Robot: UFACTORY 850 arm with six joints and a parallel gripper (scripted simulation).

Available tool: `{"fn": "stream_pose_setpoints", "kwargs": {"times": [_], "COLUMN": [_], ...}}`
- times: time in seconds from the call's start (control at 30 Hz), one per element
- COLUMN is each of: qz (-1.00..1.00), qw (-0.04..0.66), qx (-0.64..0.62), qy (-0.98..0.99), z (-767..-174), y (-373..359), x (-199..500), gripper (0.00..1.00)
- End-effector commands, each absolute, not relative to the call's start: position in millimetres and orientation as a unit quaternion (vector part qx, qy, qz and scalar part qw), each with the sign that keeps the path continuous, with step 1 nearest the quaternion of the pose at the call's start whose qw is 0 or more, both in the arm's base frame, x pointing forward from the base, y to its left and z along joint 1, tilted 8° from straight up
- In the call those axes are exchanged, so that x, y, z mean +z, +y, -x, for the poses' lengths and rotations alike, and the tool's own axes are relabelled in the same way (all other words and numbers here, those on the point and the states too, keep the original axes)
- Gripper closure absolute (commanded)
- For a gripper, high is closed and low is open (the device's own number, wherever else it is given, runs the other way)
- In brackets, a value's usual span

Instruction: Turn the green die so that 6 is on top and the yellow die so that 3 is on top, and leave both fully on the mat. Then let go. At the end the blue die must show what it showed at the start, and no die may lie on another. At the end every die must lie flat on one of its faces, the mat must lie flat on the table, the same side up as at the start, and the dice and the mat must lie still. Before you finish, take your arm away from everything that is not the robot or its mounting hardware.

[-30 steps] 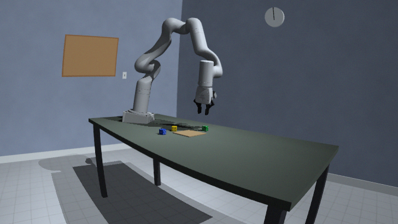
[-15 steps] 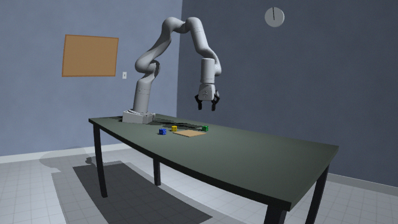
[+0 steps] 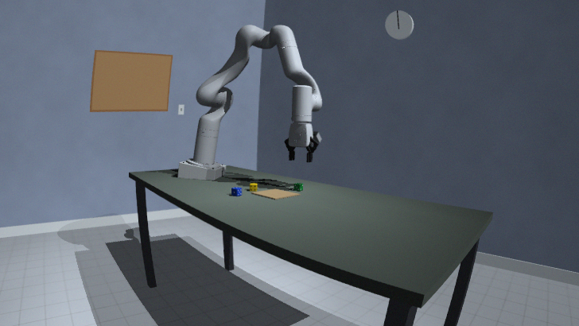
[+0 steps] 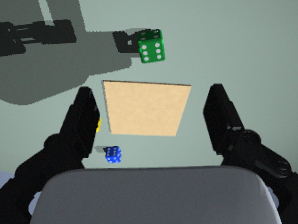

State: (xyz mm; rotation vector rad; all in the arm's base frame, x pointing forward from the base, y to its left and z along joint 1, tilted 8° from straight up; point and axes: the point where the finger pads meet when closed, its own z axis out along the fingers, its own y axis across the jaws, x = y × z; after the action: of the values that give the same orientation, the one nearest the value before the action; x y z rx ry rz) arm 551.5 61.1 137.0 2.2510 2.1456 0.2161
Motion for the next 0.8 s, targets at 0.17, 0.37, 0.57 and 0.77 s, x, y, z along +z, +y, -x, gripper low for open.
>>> {"fn": "stream_pose_setpoints", "kwargs": {"times": [0.17,0.37,0.57,0.77], "qz": [-0.826,-0.868,-0.911,-0.940], "qw": [0.004,-0.001,-0.008,-0.013], "qx": [0.068,0.069,0.068,0.067], "qy": [0.560,0.491,0.406,0.335], "z": [-553.1,-553.4,-553.8,-554.1], "y": [59.0,57.9,56.5,55.4], "x": [131.9,129.0,125.5,122.7], "gripper": [0.00,0.00,0.00,0.00]}}
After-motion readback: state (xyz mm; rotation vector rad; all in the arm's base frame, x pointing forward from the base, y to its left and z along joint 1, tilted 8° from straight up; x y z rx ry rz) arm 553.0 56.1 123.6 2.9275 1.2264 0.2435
